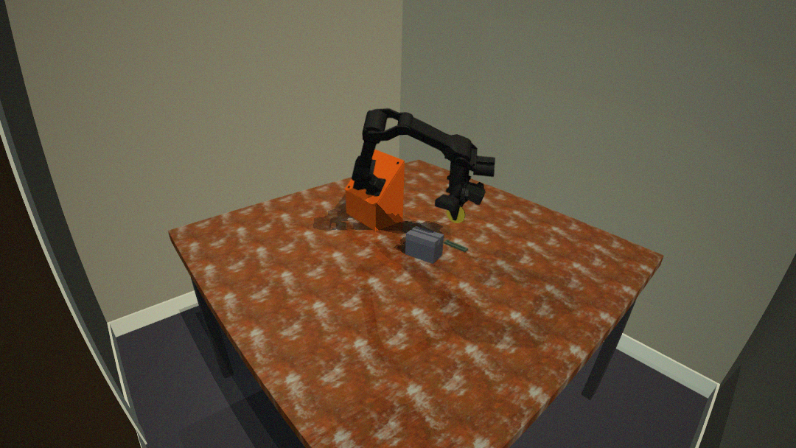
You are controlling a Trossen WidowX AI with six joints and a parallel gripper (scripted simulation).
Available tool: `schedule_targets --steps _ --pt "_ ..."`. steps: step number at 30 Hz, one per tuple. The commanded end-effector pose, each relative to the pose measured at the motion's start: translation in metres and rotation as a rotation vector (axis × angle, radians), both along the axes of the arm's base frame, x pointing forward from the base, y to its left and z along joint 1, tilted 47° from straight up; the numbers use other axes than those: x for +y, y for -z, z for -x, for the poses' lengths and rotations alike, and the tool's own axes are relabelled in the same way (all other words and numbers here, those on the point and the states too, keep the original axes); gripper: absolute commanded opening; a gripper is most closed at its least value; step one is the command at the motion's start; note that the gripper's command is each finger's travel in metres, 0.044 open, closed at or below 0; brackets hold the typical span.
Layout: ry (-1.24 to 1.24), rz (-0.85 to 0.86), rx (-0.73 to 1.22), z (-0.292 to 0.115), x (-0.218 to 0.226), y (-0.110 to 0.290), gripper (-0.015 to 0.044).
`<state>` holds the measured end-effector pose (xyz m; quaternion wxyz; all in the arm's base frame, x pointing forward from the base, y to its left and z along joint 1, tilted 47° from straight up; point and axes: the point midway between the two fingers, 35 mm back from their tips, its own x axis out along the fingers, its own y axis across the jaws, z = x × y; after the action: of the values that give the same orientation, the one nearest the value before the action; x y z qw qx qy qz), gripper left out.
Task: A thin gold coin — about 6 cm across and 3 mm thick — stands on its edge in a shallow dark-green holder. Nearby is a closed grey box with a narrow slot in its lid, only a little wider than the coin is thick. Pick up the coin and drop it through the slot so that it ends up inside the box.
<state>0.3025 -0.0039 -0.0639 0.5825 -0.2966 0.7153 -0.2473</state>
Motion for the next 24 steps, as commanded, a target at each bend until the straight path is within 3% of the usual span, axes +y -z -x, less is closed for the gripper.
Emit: schedule_targets --steps 1,24 --pt "-0.005 0.001 0.000 0.002 -0.005 -0.009 0.0000" --pt "-0.006 0.003 0.002 0.025 -0.040 -0.051 0.0000"
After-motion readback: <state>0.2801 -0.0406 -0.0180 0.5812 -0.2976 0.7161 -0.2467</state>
